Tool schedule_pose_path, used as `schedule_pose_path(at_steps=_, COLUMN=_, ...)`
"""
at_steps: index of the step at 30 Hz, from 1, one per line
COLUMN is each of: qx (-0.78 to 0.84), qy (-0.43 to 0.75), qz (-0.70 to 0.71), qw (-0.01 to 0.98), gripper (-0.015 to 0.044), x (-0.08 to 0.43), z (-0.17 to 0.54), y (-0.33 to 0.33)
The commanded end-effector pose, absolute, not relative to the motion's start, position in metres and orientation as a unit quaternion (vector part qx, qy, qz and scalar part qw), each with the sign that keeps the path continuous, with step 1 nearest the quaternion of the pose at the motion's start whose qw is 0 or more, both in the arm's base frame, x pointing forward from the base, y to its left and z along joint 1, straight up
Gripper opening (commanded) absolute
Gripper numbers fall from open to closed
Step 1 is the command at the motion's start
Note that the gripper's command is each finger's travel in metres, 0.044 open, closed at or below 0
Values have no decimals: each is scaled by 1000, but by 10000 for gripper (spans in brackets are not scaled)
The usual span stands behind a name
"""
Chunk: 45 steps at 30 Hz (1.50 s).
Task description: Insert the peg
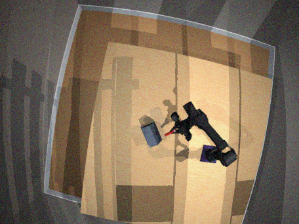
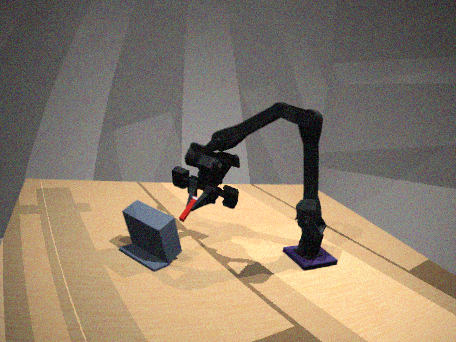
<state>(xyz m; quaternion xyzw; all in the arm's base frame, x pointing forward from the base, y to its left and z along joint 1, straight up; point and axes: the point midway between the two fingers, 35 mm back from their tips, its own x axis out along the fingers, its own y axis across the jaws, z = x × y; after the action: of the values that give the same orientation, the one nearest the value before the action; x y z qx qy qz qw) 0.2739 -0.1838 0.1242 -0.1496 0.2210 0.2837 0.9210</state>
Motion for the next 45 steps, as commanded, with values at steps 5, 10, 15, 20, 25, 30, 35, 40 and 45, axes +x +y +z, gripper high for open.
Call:
schedule_pose_path(at_steps=5, qx=-122, qy=212, qz=262, qw=934, gripper=0, x=267, z=125, y=-192)
schedule_pose_path(at_steps=10, qx=-108, qy=206, qz=248, qw=940, gripper=0, x=263, z=126, y=-197)
schedule_pose_path(at_steps=15, qx=-95, qy=200, qz=235, qw=946, gripper=0, x=259, z=126, y=-202)
schedule_pose_path(at_steps=20, qx=-81, qy=194, qz=222, qw=952, gripper=0, x=255, z=127, y=-208)
schedule_pose_path(at_steps=25, qx=-80, qy=194, qz=220, qw=953, gripper=0, x=257, z=126, y=-208)
schedule_pose_path(at_steps=30, qx=-77, qy=193, qz=217, qw=954, gripper=0, x=260, z=124, y=-208)
schedule_pose_path(at_steps=35, qx=-75, qy=193, qz=214, qw=955, gripper=0, x=264, z=122, y=-207)
schedule_pose_path(at_steps=40, qx=-73, qy=192, qz=211, qw=956, gripper=0, x=267, z=120, y=-207)
schedule_pose_path(at_steps=45, qx=-70, qy=191, qz=208, qw=957, gripper=0, x=271, z=118, y=-207)
